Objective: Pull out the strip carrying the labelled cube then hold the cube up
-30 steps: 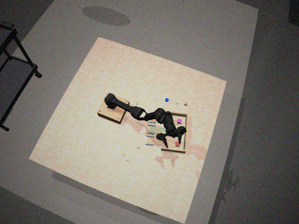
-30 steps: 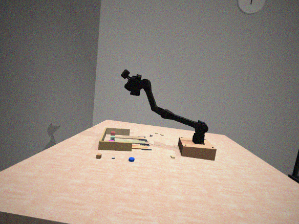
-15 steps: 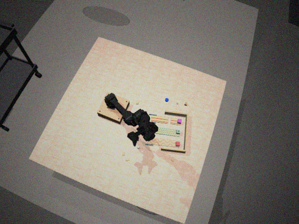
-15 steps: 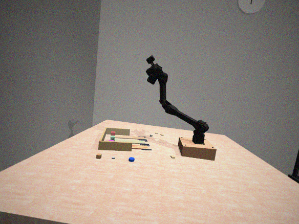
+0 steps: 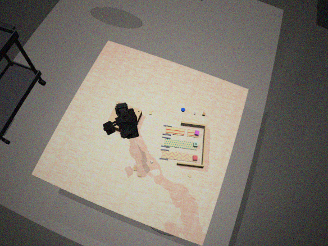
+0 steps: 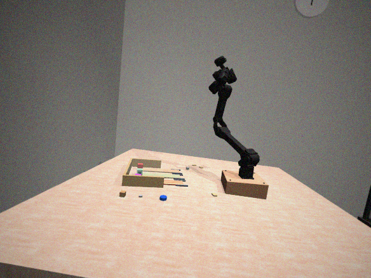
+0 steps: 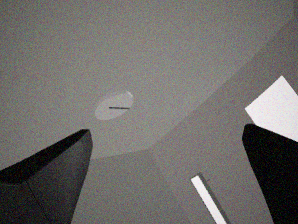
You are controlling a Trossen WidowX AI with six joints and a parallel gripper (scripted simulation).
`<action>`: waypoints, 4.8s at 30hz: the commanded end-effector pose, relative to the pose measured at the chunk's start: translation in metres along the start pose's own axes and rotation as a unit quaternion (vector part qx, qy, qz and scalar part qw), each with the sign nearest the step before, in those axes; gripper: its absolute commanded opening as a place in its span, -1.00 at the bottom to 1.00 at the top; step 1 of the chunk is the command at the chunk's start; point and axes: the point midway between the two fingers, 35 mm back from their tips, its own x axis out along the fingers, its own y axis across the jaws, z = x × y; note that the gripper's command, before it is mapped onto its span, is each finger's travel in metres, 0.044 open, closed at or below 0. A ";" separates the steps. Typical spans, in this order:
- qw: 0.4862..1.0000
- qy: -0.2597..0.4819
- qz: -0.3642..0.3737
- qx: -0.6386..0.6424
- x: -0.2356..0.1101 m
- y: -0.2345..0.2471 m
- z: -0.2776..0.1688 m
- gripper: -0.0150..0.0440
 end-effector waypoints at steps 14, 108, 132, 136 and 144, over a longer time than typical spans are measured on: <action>0.931 0.330 -0.121 -0.100 -0.064 -0.022 -0.248 0.86; -0.364 0.466 -0.807 -0.009 -0.638 0.083 0.229 -0.49; -0.364 0.466 -0.807 -0.005 -0.663 0.101 0.241 -0.49; -0.364 0.466 -0.807 -0.005 -0.668 0.105 0.242 -0.49; -0.364 0.466 -0.807 -0.005 -0.678 0.113 0.246 -0.49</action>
